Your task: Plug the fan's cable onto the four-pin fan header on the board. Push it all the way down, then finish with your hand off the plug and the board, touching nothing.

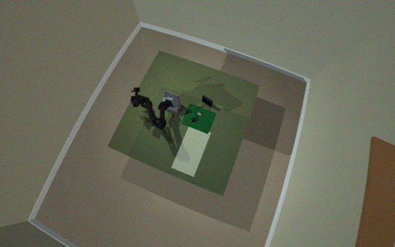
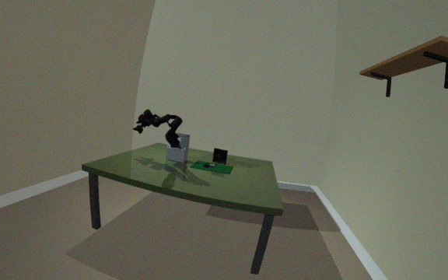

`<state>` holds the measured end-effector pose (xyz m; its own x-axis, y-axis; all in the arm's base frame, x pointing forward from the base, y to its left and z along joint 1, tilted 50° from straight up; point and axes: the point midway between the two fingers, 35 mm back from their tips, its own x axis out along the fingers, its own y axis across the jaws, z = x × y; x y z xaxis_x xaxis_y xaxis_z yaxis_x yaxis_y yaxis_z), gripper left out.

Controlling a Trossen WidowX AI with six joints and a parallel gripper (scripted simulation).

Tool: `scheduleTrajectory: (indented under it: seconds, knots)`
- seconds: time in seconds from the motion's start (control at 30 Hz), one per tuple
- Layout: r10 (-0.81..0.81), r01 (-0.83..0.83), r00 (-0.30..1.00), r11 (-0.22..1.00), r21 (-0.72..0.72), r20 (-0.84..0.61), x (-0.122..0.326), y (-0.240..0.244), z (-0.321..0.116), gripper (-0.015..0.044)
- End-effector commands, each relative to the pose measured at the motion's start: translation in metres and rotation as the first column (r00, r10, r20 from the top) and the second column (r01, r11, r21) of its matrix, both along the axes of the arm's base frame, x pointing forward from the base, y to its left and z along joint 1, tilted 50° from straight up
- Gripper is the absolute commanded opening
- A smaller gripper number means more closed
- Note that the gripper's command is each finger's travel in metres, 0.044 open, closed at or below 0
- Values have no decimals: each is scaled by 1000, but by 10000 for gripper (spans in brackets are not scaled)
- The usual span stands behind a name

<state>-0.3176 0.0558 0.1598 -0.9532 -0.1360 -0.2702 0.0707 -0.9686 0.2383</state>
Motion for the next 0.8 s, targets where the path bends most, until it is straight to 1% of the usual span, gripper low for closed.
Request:
scheduleTrajectory:
  seconds: [0.0,0.03,0.1,0.17,0.27,0.37,0.4,0.53,0.67,0.77]
  knots:
    - [0,0,1000,1000,0,0,0,0,0,426]
    - [0,0,1000,1000,0,0,0,0,0,440]
    - [0,0,1000,1000,0,0,0,0,0,440]
    - [-42,42,999,999,-12,18,1,11,-2,387]
    - [-219,225,971,972,-63,94,9,58,-13,309]
    - [-393,415,902,903,-109,177,26,106,-24,230]
    - [-447,476,871,871,-122,205,34,121,-27,210]
    - [-626,692,711,702,-166,319,73,176,-42,210]
    - [-744,856,513,482,-190,428,124,220,-57,210]
    - [-788,936,351,292,-195,505,166,244,-67,210]
